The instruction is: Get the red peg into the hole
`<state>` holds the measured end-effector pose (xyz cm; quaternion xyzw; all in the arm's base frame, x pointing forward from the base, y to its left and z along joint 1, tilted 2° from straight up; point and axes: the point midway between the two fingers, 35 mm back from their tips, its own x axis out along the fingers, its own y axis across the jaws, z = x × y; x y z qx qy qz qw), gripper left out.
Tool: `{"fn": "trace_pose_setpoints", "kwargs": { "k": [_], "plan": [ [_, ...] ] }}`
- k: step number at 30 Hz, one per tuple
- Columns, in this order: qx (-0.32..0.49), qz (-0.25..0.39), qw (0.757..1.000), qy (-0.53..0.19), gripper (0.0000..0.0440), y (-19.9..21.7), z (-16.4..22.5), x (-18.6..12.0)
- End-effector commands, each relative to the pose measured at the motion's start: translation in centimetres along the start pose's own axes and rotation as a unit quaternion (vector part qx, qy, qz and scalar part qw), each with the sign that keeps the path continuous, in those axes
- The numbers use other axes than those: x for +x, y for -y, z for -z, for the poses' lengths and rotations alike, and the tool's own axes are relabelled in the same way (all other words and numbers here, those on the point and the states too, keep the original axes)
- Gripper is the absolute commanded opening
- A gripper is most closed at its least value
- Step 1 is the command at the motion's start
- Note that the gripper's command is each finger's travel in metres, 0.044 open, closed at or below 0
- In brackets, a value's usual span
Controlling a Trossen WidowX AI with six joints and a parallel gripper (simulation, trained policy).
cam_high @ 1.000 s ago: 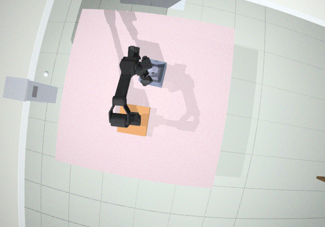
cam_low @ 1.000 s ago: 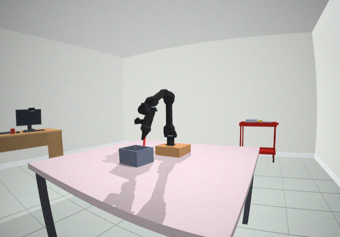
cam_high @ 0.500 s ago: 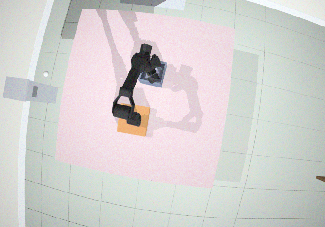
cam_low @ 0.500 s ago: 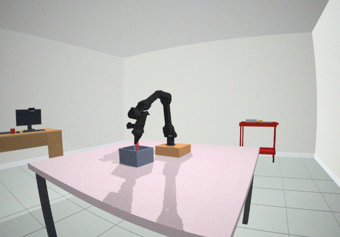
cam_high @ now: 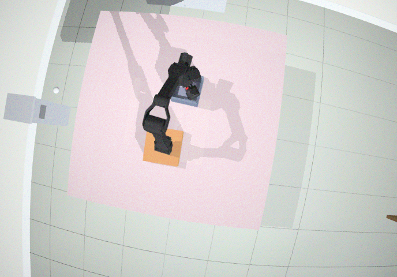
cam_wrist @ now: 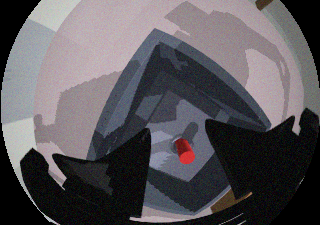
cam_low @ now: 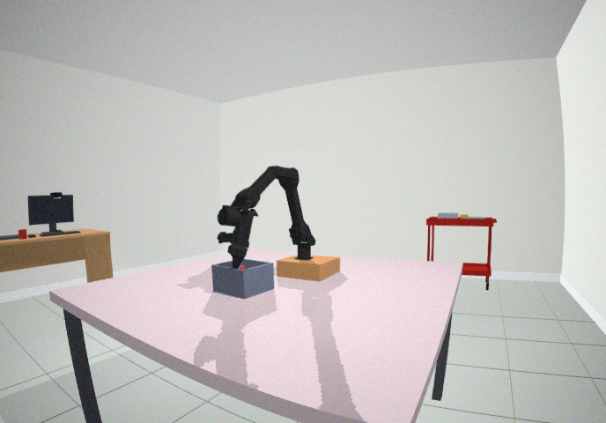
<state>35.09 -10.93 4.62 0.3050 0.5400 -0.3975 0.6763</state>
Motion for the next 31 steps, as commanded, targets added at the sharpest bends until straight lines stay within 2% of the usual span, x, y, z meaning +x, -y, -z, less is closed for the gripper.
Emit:
{"fn": "trace_pose_setpoints", "kwargs": {
  "k": [1, 7, 19, 31],
  "plan": [
    [-0.005, -0.005, 1.000, 0.006, 0.0318, -0.6, -1.0, 0.1],
    [-0.009, -0.014, 1.000, 0.025, 0.0440, -1.3, -3.0, -0.1],
    [0.005, -0.038, 0.996, 0.087, 0.0440, -2.0, -7.7, -1.1],
    [0.005, -0.039, 0.995, 0.088, 0.0440, -2.1, -7.8, -1.1]
  ]
}}
